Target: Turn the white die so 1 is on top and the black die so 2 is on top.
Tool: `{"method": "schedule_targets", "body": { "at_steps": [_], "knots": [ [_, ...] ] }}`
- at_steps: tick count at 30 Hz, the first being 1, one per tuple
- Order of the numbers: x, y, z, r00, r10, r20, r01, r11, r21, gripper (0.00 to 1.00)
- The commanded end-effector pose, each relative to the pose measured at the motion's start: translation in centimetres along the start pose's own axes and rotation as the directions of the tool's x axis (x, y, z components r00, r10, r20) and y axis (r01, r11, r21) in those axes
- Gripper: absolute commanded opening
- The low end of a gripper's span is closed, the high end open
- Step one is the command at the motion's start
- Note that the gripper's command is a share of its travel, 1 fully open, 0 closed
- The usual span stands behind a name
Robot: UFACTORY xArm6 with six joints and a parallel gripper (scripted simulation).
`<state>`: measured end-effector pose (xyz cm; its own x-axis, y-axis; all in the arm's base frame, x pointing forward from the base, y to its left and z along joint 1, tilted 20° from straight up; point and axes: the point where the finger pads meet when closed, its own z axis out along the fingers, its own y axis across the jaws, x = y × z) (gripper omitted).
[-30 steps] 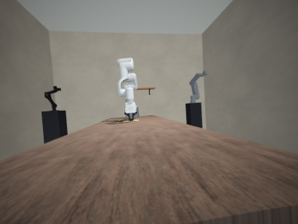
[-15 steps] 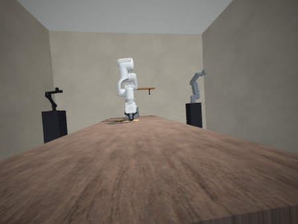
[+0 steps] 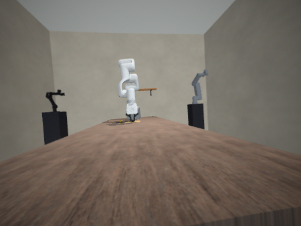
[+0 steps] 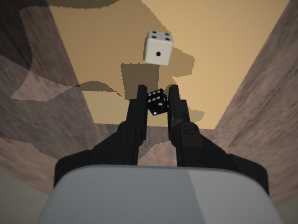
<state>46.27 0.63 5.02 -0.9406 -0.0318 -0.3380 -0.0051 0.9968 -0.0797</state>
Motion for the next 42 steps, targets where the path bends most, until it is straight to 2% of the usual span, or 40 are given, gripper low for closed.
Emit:
{"method": "schedule_targets", "body": {
  "at_steps": [1, 8, 9, 14, 15, 17, 18, 22, 23, 38, 42],
  "knots": [
    [-0.1, 0.0, -0.1, 1.0, 0.0, 0.003, 0.0, 1.0, 0.0, 0.11],
    [-0.1, 0.0, -0.1, 1.0, 0.0, 0.003, 0.0, 1.0, 0.0, 0.11],
    [-0.1, 0.0, -0.1, 1.0, 0.0, 0.003, 0.0, 1.0, 0.0, 0.15],
    [-0.1, 0.0, -0.1, 1.0, 0.0, 0.003, 0.0, 1.0, 0.0, 0.19],
    [-0.1, 0.0, -0.1, 1.0, 0.0, 0.003, 0.0, 1.0, 0.0, 0.23],
    [-0.1, 0.0, -0.1, 1.0, 0.0, 0.003, 0.0, 1.0, 0.0, 0.23],
    [-0.1, 0.0, -0.1, 1.0, 0.0, 0.003, 0.0, 1.0, 0.0, 0.27],
    [-0.1, 0.0, -0.1, 1.0, 0.0, 0.003, 0.0, 1.0, 0.0, 0.27],
    [-0.1, 0.0, -0.1, 1.0, 0.0, 0.003, 0.0, 1.0, 0.0, 0.31],
    [-0.1, 0.0, -0.3, 1.0, 0.0, 0.003, 0.0, 1.0, 0.0, 0.31],
    [-0.1, 0.0, -1.1, 1.0, 0.0, 0.003, 0.0, 1.0, 0.0, 0.31]
  ]
}}
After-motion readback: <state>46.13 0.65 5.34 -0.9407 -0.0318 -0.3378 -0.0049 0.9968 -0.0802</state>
